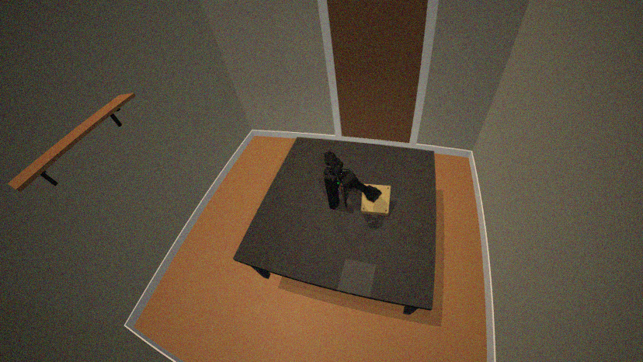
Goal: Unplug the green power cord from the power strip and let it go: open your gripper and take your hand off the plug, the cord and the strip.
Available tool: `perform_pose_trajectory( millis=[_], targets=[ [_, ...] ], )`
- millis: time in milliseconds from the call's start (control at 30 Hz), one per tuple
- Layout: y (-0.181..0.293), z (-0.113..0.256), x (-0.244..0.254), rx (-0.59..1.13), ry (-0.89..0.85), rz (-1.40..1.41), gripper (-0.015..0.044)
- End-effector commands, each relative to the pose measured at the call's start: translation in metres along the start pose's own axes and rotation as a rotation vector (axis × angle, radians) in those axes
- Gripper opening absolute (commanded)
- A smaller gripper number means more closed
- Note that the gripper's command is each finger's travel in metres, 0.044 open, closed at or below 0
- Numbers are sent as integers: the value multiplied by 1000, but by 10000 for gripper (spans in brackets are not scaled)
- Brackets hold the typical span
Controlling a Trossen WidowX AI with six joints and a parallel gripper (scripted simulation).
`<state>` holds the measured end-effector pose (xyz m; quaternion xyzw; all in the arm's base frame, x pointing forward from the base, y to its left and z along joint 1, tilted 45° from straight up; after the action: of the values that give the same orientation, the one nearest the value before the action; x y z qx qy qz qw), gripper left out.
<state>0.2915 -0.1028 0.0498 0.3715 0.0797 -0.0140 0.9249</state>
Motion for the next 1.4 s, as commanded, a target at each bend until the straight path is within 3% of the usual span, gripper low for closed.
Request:
perform_pose_trajectory(
  millis=[0,67,500,633,800,1367],
  targets=[
    [-17,7,1,-19,-16,-15,0],
    [-20,7,1,-19,-16,-15,0],
    [-14,4,-1,-12,-14,-18,341],
    [-37,10,1,-16,-15,-19,440],
    [-74,17,1,-17,-15,-18,440],
    [-74,17,1,-17,-15,-18,440]
  ],
)
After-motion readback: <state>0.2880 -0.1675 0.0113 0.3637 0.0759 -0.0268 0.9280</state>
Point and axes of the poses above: the point midway between the two fingers, 35 mm back from their tips, its own z axis back along the fingers, its own x axis across the jaws, y = z × x, the point moved 10 cm from there along z, back along the fingers, and after that the axes turned 3 degrees about -z, right-handed, at the moved point
